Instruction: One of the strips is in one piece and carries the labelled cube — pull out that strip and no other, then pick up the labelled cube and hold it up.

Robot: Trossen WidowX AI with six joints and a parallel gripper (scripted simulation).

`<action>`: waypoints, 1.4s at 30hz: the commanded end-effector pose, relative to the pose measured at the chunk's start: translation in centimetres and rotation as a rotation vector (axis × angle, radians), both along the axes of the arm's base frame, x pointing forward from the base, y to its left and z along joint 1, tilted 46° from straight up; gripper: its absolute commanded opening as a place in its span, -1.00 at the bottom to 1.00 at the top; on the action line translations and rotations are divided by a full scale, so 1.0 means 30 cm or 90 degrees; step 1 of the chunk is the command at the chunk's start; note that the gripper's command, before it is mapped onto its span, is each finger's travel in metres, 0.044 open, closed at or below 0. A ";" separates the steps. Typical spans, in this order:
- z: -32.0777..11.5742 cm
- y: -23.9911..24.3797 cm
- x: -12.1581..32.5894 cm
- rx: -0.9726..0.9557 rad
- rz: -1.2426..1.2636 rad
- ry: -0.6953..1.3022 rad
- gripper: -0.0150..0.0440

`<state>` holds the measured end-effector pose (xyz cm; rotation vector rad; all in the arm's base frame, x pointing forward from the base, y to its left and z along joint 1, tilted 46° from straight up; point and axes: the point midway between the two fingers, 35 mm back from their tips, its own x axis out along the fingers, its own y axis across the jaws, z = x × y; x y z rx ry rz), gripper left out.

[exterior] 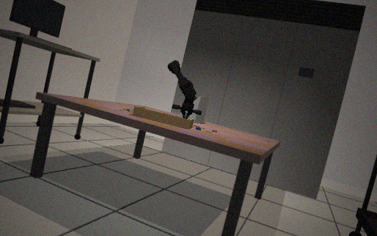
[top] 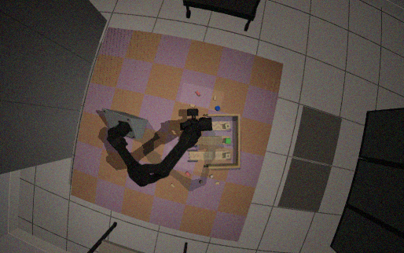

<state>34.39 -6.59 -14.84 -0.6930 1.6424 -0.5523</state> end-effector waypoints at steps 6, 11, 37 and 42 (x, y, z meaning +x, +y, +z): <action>0.001 -0.008 -0.059 -0.002 -0.003 0.009 -0.49; 0.005 -0.009 -0.084 -0.002 -0.003 0.009 -0.49; 0.028 -0.016 -0.217 -0.002 -0.003 0.010 -0.49; 0.033 -0.017 -0.242 -0.002 -0.003 0.011 -0.49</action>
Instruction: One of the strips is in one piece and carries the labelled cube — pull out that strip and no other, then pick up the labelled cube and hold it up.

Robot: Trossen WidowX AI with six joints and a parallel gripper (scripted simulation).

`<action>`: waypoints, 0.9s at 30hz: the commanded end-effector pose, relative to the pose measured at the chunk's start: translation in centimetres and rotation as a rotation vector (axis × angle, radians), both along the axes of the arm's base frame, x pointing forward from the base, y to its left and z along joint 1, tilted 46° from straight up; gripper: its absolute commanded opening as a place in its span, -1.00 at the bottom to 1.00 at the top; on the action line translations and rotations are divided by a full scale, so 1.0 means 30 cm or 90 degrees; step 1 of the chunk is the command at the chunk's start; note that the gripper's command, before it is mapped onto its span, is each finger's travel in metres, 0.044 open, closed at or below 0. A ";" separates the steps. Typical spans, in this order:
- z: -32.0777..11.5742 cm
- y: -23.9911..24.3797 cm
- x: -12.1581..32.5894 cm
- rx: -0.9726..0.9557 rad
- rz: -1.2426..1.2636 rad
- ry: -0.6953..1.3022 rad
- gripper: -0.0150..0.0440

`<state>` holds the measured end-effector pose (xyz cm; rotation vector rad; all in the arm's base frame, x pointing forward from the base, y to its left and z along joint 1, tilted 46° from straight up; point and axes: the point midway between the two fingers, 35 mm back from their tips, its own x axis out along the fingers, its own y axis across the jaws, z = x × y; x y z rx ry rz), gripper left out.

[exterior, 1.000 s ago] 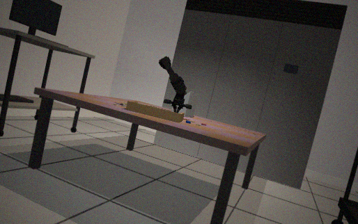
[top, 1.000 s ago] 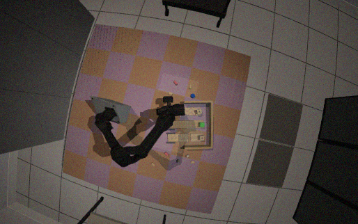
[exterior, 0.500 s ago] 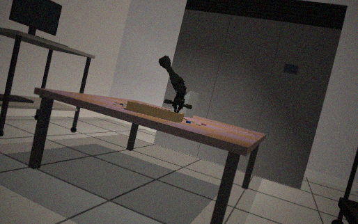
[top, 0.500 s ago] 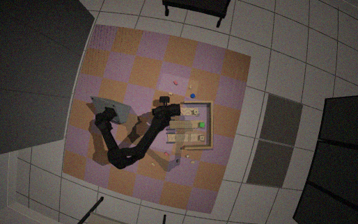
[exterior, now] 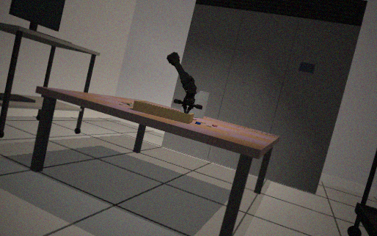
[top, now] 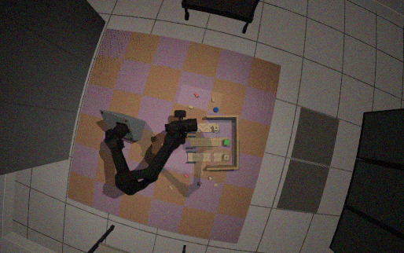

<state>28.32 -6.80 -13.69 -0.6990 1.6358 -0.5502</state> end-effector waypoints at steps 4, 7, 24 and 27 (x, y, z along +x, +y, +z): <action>-0.002 -0.011 -0.059 -0.001 -0.007 0.013 -0.49; 0.001 -0.011 -0.074 -0.001 -0.007 0.013 -0.49; 0.018 -0.013 -0.157 -0.001 -0.007 0.014 -0.49; 0.021 -0.014 -0.173 -0.001 -0.007 0.014 -0.49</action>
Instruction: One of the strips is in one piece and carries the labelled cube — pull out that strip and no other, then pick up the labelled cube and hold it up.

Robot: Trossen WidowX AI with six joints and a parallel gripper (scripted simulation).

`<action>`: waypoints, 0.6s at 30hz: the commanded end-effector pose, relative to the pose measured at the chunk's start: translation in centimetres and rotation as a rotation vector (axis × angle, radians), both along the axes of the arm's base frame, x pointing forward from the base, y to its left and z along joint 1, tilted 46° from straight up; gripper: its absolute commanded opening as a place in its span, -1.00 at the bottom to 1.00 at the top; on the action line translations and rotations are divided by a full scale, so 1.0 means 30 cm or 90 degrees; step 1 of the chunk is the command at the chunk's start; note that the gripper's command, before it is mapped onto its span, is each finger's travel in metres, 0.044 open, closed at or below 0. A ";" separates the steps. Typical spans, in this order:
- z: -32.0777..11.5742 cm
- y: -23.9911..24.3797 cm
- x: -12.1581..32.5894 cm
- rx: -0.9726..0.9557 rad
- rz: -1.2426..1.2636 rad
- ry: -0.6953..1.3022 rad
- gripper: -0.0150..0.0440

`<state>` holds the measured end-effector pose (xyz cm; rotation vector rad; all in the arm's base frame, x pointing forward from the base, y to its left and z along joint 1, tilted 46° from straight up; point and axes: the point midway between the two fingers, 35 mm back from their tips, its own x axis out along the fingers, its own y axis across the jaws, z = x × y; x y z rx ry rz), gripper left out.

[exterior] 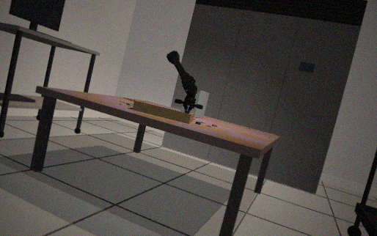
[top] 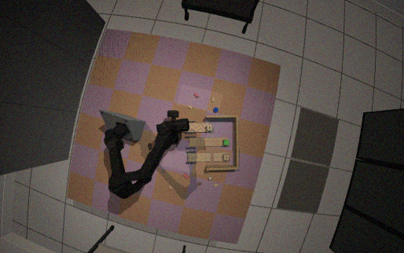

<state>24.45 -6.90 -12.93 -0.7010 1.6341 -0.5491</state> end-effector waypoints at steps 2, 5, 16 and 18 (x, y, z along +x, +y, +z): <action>-0.002 -0.011 -0.054 0.000 -0.009 0.015 -0.49; 0.001 -0.011 -0.069 0.000 -0.009 0.015 -0.49; 0.012 -0.013 -0.121 0.000 -0.009 0.015 -0.49; 0.014 -0.013 -0.130 0.000 -0.009 0.016 -0.49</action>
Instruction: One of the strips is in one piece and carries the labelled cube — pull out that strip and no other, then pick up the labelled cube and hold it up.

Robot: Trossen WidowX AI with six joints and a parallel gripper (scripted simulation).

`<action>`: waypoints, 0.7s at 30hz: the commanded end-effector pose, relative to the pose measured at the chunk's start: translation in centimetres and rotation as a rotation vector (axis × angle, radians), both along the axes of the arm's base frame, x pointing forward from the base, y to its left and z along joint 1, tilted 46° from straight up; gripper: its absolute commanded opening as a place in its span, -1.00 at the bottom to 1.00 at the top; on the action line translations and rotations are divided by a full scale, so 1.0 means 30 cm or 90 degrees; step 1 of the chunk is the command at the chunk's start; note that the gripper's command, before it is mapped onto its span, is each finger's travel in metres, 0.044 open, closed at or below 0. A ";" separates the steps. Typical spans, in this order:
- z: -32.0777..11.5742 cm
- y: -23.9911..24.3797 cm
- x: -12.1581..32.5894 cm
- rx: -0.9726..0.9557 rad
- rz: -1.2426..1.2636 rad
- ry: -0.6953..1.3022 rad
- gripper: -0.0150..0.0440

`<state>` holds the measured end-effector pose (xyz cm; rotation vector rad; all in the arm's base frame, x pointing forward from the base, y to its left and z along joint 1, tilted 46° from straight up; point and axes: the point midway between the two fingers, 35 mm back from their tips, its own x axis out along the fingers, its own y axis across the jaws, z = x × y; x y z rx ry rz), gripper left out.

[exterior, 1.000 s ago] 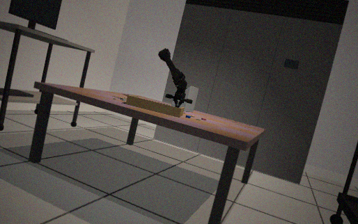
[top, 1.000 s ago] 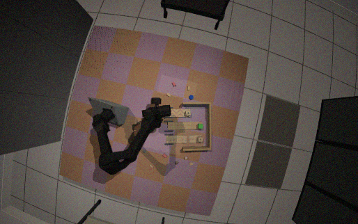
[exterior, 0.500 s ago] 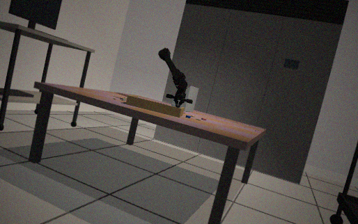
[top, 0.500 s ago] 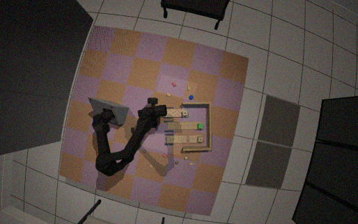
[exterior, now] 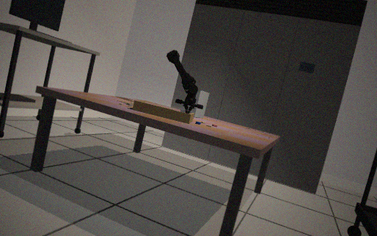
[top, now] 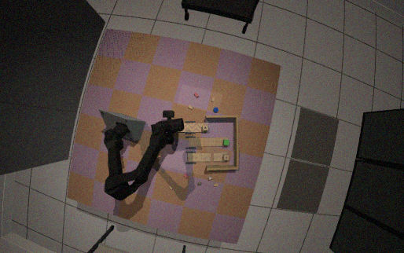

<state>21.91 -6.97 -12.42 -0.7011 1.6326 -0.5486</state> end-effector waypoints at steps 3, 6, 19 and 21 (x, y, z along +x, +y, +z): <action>-0.001 -0.011 -0.059 -0.001 -0.009 0.016 -0.49; 0.002 -0.012 -0.073 -0.001 -0.009 0.017 -0.49; 0.016 -0.013 -0.137 -0.001 -0.009 0.017 -0.49; 0.018 -0.014 -0.147 -0.001 -0.009 0.017 -0.49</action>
